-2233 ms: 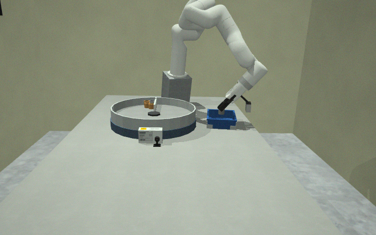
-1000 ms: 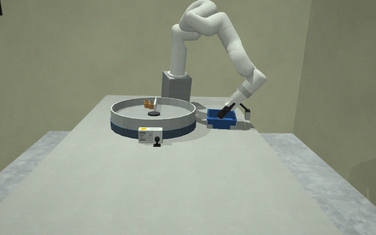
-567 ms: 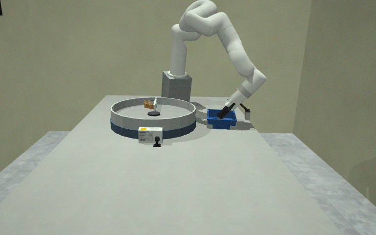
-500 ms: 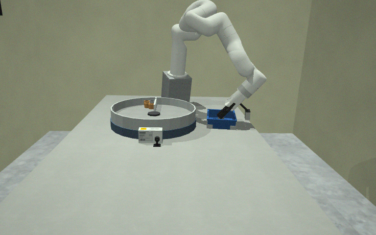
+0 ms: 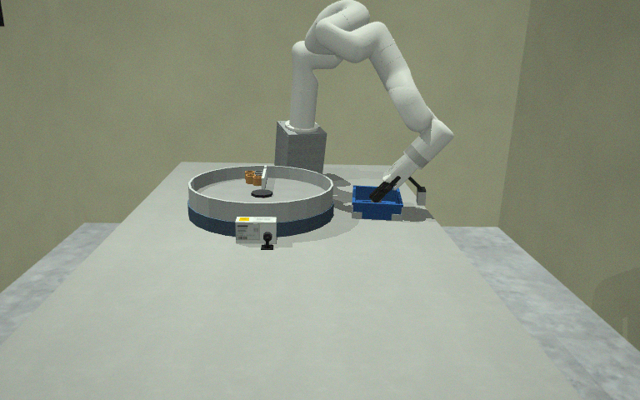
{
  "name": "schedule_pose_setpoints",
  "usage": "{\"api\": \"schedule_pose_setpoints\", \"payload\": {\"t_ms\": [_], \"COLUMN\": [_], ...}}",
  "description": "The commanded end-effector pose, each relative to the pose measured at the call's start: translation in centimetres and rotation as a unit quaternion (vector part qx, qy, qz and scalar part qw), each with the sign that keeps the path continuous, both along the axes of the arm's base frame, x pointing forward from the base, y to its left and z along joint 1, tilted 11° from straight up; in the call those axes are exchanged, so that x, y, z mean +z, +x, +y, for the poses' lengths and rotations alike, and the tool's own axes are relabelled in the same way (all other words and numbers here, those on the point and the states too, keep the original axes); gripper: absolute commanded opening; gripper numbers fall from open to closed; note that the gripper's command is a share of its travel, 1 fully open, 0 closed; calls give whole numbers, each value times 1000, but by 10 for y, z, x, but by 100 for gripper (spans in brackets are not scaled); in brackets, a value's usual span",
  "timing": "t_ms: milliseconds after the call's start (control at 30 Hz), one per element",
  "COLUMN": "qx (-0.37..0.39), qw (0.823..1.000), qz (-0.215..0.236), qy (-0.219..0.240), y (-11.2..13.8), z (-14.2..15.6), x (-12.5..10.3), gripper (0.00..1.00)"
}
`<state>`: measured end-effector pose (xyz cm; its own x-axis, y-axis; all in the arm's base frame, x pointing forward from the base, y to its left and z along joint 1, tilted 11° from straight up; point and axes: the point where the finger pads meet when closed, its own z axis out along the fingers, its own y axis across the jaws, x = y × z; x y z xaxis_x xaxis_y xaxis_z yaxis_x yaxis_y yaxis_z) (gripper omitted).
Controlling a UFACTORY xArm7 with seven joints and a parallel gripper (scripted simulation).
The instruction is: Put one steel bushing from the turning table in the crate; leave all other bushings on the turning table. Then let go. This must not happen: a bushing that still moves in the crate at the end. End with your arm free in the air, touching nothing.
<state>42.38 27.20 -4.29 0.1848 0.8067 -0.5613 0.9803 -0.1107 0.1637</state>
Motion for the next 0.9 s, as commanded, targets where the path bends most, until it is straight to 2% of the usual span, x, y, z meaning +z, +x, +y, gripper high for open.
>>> {"api": "schedule_pose_setpoints", "payload": {"t_ms": [0, 733, 767, 867], "qx": [0, 0, 0, 0], "qw": [1000, 1000, 1000, 1000], "qz": [-1, -1, -1, -1], "qy": [1, 1, 1, 1], "y": [1, 2, 2, 2], "z": [1, 2, 2, 2], "x": [0, -1, -1, -1], "gripper": [0, 0, 12, 12]}}
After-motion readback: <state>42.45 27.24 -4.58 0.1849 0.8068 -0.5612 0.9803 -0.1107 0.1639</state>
